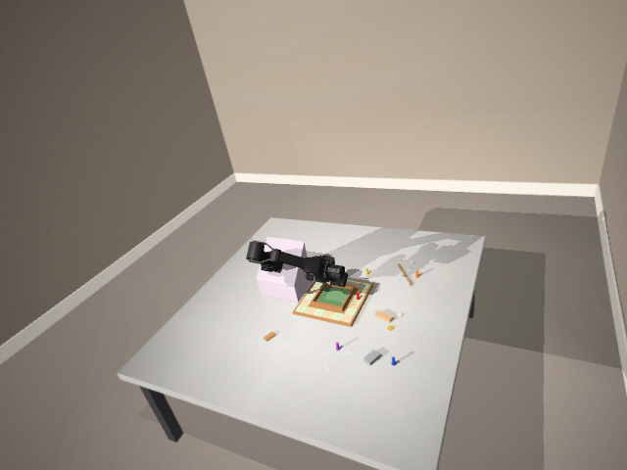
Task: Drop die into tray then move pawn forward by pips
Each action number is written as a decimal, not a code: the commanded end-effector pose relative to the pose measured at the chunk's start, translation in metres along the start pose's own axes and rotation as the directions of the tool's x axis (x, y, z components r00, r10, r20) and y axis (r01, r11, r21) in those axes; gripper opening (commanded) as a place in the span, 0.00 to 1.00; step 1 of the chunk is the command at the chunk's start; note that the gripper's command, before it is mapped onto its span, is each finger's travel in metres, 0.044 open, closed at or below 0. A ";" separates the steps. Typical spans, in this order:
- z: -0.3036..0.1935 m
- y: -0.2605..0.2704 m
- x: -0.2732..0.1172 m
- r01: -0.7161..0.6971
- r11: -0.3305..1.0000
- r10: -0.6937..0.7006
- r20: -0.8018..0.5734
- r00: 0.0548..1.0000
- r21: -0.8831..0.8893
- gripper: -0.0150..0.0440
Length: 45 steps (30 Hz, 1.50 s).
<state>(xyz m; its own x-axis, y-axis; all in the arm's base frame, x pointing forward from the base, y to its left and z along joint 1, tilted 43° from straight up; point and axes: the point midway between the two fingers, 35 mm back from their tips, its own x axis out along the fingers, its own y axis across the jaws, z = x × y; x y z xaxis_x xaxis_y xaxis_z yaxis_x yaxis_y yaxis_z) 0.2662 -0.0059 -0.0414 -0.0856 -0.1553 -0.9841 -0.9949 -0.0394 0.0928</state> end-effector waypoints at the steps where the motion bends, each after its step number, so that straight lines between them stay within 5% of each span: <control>1: 0.000 0.001 0.000 0.045 0.999 -0.042 0.148 0.988 -0.014 0.25; 9: -0.001 0.000 -0.004 0.091 0.996 -0.084 0.247 0.965 -0.019 0.25; 15: -0.004 -0.009 -0.055 0.093 0.996 -0.086 0.247 0.965 -0.018 0.25; 38: -0.005 -0.007 -0.052 0.091 0.996 -0.084 0.242 0.967 -0.019 0.25; 45: -0.005 -0.007 -0.052 0.091 0.996 -0.084 0.242 0.967 -0.019 0.57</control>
<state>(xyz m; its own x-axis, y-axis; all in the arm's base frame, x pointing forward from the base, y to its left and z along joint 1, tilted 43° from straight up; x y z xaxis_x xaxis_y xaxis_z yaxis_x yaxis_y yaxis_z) 0.2778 -0.0023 0.0098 -0.0113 0.0919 -0.9957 -0.9974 -0.0721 0.0046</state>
